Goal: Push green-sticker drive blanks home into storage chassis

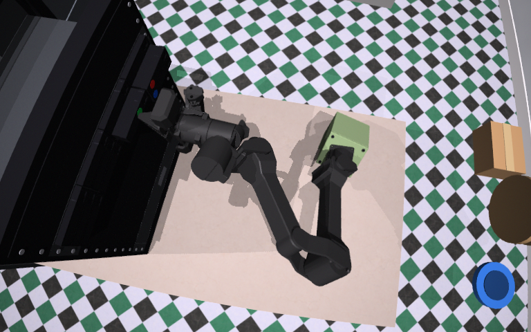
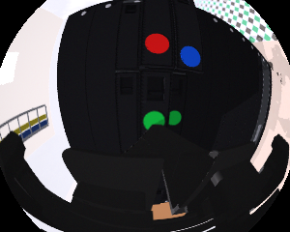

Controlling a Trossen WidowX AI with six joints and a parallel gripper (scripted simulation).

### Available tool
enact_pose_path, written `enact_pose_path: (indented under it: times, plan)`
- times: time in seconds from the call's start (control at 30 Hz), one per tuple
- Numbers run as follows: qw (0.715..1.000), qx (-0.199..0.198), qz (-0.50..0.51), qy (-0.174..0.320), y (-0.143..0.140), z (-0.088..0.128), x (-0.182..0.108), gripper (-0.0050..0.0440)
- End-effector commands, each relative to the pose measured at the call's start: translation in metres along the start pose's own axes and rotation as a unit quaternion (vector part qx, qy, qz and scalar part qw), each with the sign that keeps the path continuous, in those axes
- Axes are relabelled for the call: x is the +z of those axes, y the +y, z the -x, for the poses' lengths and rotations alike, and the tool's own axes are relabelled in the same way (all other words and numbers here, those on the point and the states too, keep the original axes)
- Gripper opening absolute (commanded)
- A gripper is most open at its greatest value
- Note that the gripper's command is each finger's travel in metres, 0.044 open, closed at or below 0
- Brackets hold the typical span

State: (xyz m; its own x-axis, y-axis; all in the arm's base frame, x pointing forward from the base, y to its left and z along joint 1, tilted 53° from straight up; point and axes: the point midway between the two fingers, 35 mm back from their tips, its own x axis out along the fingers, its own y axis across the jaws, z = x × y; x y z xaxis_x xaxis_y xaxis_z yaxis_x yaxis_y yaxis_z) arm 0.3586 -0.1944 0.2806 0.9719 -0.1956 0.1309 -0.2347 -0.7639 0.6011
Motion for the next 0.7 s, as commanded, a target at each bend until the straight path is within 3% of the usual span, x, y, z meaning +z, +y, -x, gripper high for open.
enact_pose_path:
  times: [0.0, 0.67]
  plan:
    - [1.000, 0.008, 0.005, 0.006, 0.008, -0.009, -0.007, 0.0000]
    - [1.000, 0.008, 0.005, 0.006, 0.010, -0.020, -0.009, 0.0000]
